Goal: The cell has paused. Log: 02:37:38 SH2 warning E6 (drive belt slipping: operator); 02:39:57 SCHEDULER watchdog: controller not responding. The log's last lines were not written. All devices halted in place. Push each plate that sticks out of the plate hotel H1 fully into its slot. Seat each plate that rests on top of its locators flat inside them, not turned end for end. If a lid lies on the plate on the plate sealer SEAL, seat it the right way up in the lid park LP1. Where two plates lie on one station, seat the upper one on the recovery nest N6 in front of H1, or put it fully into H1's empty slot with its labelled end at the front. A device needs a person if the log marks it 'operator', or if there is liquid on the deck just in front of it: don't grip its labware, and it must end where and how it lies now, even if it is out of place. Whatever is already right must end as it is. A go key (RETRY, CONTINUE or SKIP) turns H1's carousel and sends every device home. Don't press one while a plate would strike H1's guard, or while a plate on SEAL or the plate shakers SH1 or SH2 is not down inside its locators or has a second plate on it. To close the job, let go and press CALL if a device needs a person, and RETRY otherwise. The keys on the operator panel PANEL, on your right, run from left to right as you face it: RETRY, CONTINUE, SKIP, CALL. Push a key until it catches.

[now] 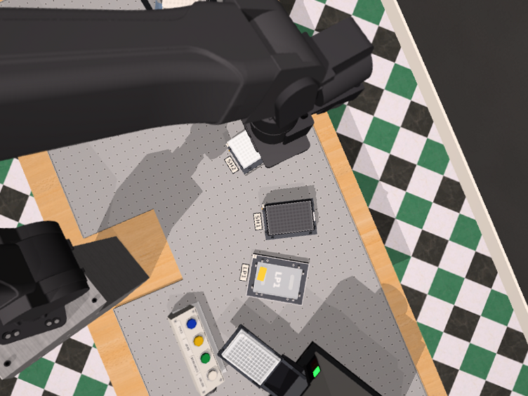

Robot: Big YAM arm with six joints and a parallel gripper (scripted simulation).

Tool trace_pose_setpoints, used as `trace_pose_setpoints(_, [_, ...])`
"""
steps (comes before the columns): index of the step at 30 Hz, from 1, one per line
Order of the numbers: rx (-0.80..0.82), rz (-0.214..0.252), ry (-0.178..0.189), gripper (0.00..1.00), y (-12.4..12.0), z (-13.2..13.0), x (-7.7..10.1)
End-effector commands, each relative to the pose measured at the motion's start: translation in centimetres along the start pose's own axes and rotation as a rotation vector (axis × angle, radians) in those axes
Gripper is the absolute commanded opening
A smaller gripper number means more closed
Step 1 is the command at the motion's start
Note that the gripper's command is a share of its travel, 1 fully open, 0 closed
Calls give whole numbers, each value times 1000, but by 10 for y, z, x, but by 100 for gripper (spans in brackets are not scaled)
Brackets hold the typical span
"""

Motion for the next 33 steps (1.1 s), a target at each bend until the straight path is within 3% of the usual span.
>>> trace_pose_setpoints(1, [35, -28, -2, 0, 9, -9, 5])
trace_pose_setpoints(15, [39, -36, -5, 0, 27, -47, 12])
trace_pose_setpoints(16, [14, -63, -5, 0, 24, -47, 22])
trace_pose_setpoints(19, [-125, -2, -4, 0, 6, -63, 2])
trace_pose_setpoints(21, [-197, 13, -4, 0, 4, -71, -3])
trace_pose_setpoints(26, [-362, 5, -4, 0, 3, -86, 1])
trace_pose_setpoints(33, [-349, -14, -4, 0, 4, -101, 7])
Point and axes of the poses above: the point where the finger pads meet when closed, its own x axis back along the fingers, its own z axis across the jaws, y = z × x, the point moved 9 cm from there along x, back along the fingers, and after that the axes turned 3 degrees about -x, right-handed, at the moved point
